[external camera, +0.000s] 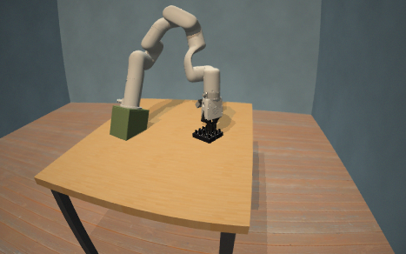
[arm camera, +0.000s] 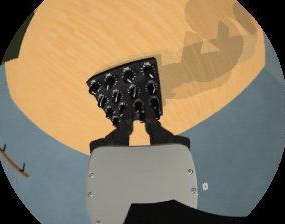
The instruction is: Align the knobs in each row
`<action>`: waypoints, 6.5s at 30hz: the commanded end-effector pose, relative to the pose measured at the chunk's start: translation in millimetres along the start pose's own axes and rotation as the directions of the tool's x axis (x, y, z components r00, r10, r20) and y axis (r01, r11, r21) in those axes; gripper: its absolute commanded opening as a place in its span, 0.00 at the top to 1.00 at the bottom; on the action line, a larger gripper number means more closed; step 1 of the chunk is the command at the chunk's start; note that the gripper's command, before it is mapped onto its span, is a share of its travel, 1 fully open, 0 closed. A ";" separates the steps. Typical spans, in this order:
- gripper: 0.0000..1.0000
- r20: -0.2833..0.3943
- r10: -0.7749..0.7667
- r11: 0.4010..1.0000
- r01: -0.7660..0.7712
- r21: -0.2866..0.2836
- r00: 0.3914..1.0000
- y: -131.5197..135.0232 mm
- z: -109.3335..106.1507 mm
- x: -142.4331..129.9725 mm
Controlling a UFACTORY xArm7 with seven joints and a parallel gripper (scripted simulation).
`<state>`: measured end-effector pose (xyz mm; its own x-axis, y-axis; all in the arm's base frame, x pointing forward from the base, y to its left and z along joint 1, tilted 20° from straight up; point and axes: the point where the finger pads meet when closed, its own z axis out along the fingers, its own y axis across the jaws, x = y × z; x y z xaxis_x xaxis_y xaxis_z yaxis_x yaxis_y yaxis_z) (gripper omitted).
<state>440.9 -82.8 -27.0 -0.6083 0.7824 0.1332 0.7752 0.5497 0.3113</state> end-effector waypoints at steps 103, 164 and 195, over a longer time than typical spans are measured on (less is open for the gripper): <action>0.81 0.003 -0.465 0.885 0.465 0.000 0.885 -36.3 -56.5 44.8; 0.81 0.003 -0.465 0.885 0.465 0.000 0.885 -37.3 -12.9 45.0; 0.81 0.003 -0.465 0.885 0.465 0.000 0.885 -37.3 -12.9 45.0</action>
<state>381.4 -70.8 -21.4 -0.8991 0.4370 -0.0268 0.4033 0.8505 0.3376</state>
